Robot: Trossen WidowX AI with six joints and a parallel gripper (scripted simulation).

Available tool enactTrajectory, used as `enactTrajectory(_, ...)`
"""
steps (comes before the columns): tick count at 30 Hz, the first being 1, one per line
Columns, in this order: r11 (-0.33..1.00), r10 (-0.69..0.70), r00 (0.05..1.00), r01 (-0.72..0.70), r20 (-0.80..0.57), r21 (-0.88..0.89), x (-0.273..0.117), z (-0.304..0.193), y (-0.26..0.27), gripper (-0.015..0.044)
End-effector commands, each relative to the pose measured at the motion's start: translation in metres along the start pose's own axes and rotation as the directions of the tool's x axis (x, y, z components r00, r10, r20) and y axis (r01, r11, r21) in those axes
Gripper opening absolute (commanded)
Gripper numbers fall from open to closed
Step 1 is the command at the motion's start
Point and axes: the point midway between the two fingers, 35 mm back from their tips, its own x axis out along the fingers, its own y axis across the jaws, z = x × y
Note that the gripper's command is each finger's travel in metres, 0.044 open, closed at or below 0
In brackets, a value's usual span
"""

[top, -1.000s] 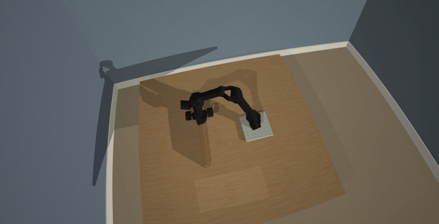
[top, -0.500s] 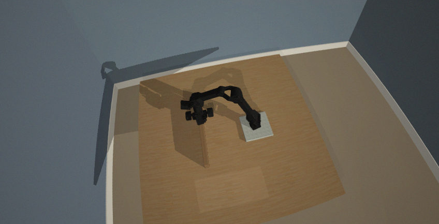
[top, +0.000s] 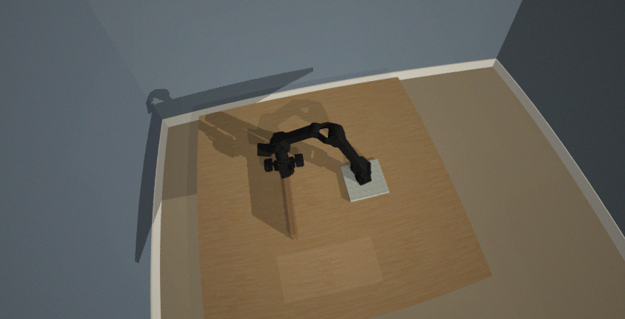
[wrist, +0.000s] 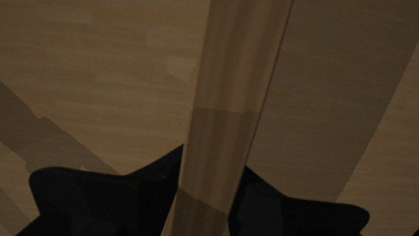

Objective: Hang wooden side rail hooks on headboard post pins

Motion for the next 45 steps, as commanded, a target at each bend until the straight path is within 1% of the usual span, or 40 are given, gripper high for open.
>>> enactTrajectory(1, 1.000, -0.001, 1.000, 0.001, -0.008, 0.000, 0.001, -0.001, 0.000, 0.0000)
enactTrajectory(25, 1.000, -0.001, 1.000, 0.001, -0.008, 0.000, 0.004, -0.001, 0.000, 0.0000)
enactTrajectory(37, 1.000, 0.001, 1.000, -0.001, 0.000, 0.000, 0.003, 0.000, 0.001, 0.0315)
enactTrajectory(41, 1.000, 0.001, 1.000, -0.001, -0.003, 0.000, -0.013, 0.000, 0.000, 0.0420)
enactTrajectory(42, 1.000, 0.000, 1.000, 0.000, -0.005, 0.000, -0.020, 0.000, 0.000, 0.0440)
enactTrajectory(45, 1.000, -0.001, 1.000, 0.001, -0.008, 0.000, -0.036, 0.000, 0.001, 0.0440)
